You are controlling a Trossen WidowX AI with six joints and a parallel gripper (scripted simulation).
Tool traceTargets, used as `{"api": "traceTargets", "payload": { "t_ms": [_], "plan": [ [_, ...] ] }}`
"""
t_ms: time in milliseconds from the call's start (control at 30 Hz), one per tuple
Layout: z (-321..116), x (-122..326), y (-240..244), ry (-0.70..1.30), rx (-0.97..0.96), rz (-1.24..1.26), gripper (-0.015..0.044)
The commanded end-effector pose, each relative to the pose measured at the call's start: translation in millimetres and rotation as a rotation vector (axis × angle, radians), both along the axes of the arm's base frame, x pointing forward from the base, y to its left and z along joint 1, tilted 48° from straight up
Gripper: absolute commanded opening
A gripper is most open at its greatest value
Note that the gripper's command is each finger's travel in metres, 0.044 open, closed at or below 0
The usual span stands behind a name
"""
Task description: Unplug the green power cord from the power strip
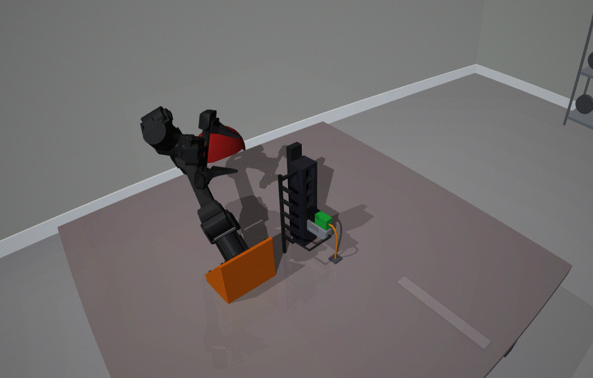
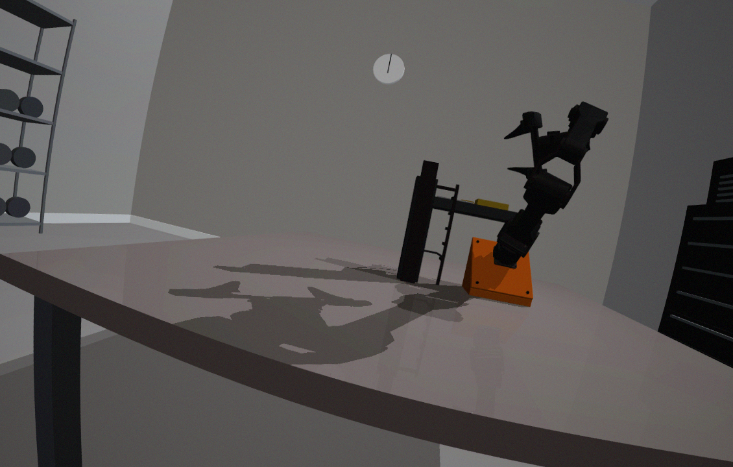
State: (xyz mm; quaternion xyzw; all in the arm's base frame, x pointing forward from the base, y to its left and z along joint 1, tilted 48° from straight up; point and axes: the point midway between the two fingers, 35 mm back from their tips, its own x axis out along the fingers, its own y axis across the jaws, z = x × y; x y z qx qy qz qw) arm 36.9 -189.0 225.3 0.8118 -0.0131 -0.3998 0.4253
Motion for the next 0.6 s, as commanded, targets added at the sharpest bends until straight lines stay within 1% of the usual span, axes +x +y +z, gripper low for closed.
{"api": "traceTargets", "payload": {
  "t_ms": [0, 100, 267, 400, 567],
  "plan": [
    [-1, 1, -1, 0.002, 0.002, 0.007, 0.0374],
    [-10, 13, -9, 0.036, 0.035, 0.113, 0.0295],
    [-36, 45, -29, 0.05, 0.16, 0.316, 0.0164],
    [-64, 77, -35, 0.103, 0.233, 0.506, 0.016],
    [-90, 107, -35, 0.143, 0.306, 0.647, 0.016]
  ]
}}
